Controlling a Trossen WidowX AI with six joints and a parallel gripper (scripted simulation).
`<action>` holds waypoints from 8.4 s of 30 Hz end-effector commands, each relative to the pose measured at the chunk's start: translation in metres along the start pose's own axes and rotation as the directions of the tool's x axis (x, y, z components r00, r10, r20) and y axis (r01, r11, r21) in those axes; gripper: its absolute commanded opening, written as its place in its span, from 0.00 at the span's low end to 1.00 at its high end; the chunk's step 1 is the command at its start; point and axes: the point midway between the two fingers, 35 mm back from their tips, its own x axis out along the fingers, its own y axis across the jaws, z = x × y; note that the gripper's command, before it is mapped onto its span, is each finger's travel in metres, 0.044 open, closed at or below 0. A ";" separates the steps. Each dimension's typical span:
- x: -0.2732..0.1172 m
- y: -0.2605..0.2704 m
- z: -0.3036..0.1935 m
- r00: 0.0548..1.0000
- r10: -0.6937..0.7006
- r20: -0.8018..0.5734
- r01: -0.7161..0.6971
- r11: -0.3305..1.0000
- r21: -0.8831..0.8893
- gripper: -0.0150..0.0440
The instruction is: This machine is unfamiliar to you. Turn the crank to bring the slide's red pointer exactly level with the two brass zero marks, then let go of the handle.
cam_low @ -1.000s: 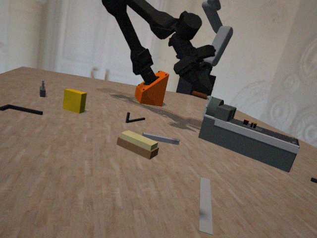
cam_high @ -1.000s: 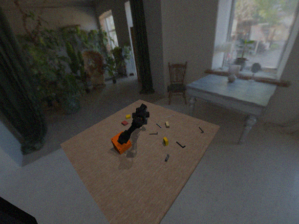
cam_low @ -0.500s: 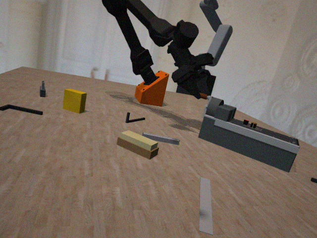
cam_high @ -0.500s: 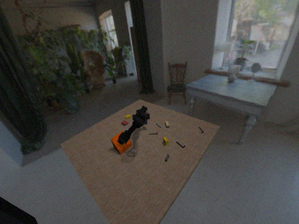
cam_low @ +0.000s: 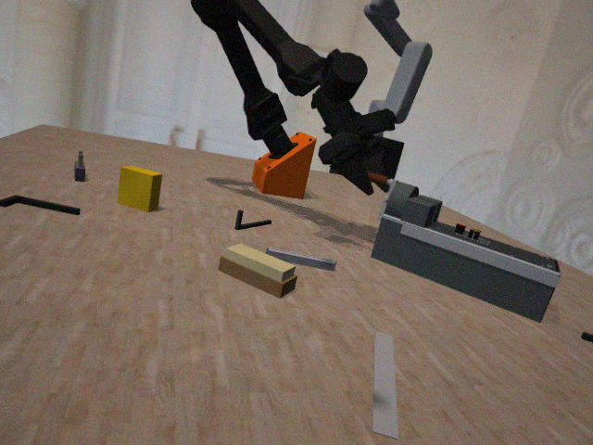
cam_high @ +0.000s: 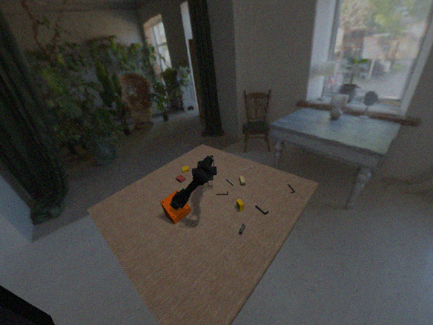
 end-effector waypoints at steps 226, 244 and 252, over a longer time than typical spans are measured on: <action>0.009 0.024 -0.009 1.000 0.011 -0.005 -0.011 1.000 -0.007 0.25; 0.010 0.025 -0.010 1.000 0.011 -0.005 -0.011 1.000 -0.007 0.25; 0.011 0.026 -0.010 1.000 0.011 -0.005 -0.011 1.000 -0.007 0.25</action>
